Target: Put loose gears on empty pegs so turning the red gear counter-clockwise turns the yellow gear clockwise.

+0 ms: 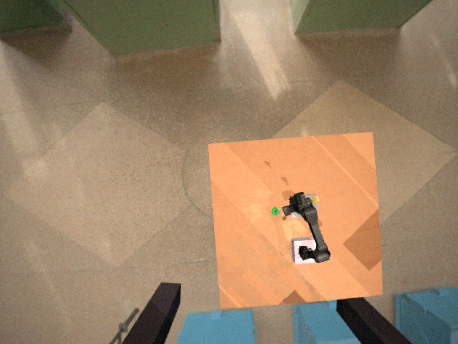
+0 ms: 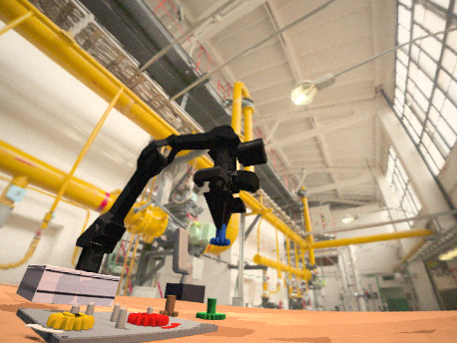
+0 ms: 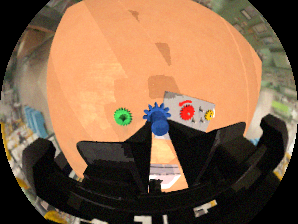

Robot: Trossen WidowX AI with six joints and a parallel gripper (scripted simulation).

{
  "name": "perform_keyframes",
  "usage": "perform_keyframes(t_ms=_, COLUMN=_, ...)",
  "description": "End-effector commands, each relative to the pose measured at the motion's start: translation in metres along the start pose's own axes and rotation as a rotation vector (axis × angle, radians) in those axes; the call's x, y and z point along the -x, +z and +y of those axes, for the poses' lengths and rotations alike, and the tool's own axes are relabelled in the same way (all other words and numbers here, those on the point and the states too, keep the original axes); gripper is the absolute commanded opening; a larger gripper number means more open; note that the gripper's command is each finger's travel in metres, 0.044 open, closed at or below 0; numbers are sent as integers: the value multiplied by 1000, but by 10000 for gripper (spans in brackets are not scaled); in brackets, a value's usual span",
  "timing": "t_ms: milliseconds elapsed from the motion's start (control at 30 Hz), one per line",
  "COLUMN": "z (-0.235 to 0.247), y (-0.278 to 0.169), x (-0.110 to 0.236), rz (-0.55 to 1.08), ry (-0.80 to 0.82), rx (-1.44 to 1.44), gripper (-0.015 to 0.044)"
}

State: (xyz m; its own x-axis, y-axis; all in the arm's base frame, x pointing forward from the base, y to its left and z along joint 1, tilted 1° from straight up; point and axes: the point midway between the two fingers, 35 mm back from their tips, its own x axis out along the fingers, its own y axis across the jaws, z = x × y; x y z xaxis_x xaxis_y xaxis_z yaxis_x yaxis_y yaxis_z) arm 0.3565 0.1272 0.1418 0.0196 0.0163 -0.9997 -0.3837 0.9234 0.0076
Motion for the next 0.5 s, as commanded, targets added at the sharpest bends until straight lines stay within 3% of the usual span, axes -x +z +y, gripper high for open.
perform_keyframes(t_ms=0, z=-10, y=-3, x=-4, rz=-1, ry=0, rx=1, gripper=0)
perform_keyframes(t_ms=467, z=-44, y=-14, x=-21, rz=0, ry=-3, rx=1, gripper=0)
